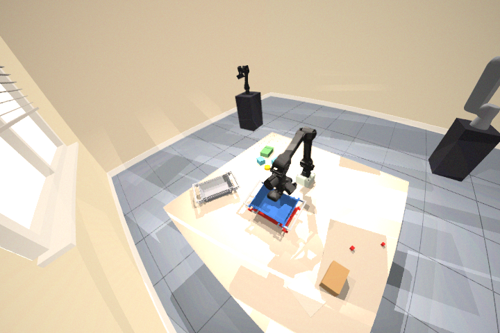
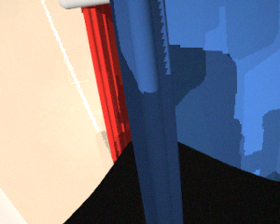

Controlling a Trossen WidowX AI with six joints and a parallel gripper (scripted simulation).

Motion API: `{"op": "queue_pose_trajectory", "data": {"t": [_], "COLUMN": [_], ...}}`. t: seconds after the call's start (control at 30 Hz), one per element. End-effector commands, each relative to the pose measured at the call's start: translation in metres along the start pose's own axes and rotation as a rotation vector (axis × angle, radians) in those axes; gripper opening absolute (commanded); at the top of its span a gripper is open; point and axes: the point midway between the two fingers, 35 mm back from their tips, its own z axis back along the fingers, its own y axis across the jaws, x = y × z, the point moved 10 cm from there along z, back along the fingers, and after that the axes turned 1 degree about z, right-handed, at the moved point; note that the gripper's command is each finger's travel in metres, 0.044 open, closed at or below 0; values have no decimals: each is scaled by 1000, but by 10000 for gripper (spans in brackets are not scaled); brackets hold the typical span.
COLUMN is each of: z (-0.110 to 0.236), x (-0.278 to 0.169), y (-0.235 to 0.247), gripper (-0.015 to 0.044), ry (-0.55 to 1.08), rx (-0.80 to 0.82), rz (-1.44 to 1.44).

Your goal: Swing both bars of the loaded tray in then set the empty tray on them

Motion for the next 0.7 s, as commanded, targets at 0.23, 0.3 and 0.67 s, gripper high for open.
{"op": "queue_pose_trajectory", "data": {"t": [0.23, 0.3, 0.67], "z": [-10, -10, -17], "x": [-1, -1, -1], "y": [4, 4, 7], "gripper": [0, 0, 0], "ry": [2, 2, 2], "rx": [14, 14, 15], "rz": [0, 0, 0]}}
